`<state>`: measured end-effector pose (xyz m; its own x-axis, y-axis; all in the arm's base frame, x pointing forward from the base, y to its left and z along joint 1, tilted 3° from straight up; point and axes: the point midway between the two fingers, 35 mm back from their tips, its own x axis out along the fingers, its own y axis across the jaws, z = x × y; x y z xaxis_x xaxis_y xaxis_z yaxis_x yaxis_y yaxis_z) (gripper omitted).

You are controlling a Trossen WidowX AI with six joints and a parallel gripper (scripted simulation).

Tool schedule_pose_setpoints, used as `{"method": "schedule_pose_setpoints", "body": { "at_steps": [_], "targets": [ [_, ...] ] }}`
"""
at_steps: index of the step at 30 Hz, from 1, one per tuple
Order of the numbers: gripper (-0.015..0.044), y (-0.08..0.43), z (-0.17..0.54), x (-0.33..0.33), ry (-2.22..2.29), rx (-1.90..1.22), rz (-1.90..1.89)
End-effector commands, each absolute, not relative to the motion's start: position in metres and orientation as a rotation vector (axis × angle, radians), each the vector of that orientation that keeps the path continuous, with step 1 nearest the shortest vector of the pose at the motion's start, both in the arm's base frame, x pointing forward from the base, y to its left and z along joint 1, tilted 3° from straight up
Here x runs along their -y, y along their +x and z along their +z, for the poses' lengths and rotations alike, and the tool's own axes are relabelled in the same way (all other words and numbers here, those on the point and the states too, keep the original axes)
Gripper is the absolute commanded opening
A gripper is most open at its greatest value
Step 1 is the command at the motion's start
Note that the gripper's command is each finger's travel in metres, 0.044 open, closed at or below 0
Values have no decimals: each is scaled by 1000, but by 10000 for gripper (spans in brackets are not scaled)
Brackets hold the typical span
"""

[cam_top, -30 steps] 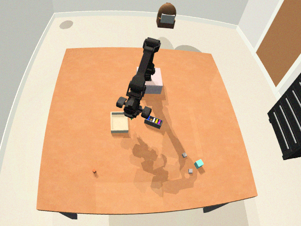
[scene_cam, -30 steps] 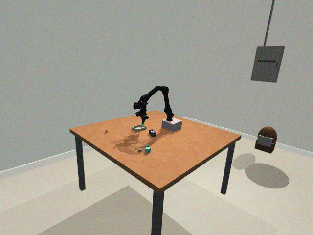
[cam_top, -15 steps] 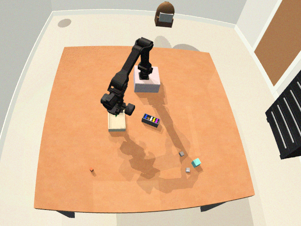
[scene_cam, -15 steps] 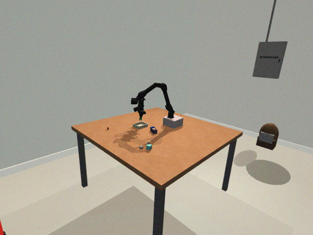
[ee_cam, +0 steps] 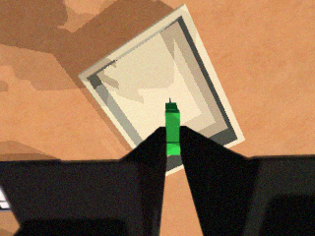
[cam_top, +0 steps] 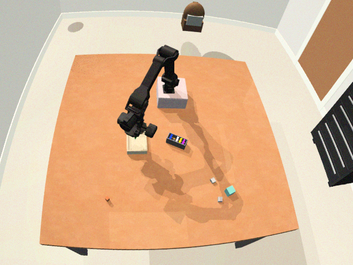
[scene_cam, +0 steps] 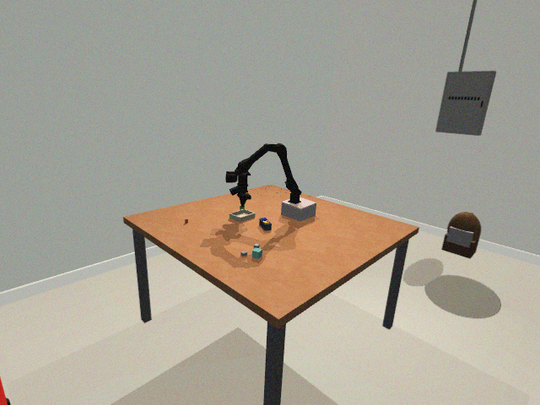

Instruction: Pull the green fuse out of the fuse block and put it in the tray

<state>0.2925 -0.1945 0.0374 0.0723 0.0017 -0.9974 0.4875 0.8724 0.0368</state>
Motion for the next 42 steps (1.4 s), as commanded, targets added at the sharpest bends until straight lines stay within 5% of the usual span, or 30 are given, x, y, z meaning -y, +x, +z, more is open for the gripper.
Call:
{"method": "schedule_pose_setpoints", "body": {
  "at_steps": [1,12,25,42],
  "targets": [
    [0,293,30,194,411,-1464,-372],
    [0,294,16,193,411,-1464,-371],
    [330,293,22,194,411,-1465,-378],
    [330,290,55,194,413,-1466,-380]
  ]
}}
